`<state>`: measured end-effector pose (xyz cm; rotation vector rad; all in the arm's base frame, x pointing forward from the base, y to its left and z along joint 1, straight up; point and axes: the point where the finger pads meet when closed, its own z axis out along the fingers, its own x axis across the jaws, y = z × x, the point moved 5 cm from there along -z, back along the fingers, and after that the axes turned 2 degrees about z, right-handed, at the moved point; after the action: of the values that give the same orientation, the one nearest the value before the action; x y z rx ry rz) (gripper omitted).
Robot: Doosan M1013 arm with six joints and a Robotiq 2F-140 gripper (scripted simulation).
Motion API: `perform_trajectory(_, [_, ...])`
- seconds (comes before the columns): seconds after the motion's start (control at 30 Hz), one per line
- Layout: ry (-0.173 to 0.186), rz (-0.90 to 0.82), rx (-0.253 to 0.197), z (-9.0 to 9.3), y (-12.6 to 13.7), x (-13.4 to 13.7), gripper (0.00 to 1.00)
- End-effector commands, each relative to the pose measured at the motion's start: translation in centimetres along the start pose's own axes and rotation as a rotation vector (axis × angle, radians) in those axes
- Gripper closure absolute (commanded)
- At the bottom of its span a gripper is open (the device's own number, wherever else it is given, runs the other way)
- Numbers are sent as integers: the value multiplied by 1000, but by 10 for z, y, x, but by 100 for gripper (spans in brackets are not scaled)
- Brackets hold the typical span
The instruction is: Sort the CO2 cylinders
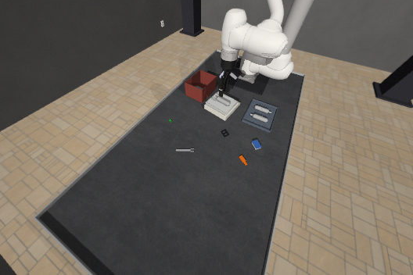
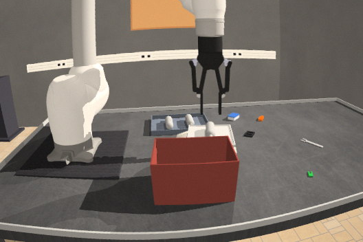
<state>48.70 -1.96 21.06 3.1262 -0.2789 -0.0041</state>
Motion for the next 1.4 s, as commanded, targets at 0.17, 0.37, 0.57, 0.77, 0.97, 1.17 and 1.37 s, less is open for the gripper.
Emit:
perform_trajectory(0.17, [1,0,1,-35,0,0,60])
perform_trajectory(0.37, [1,0,1,-38,0,0,60])
perform_trajectory(0.57, [1,-109,1,-44,0,-6,60])
perform_trajectory(0.77, [1,-491,-2,-69,0,-35,60])
perform_trajectory(0.97, [0,-815,-12,-90,1,-62,60])
perform_trajectory(1.17, [-3,-1114,-24,-111,1,-93,60])
perform_trajectory(1.37, [-4,-1436,-17,-115,2,-100,60])
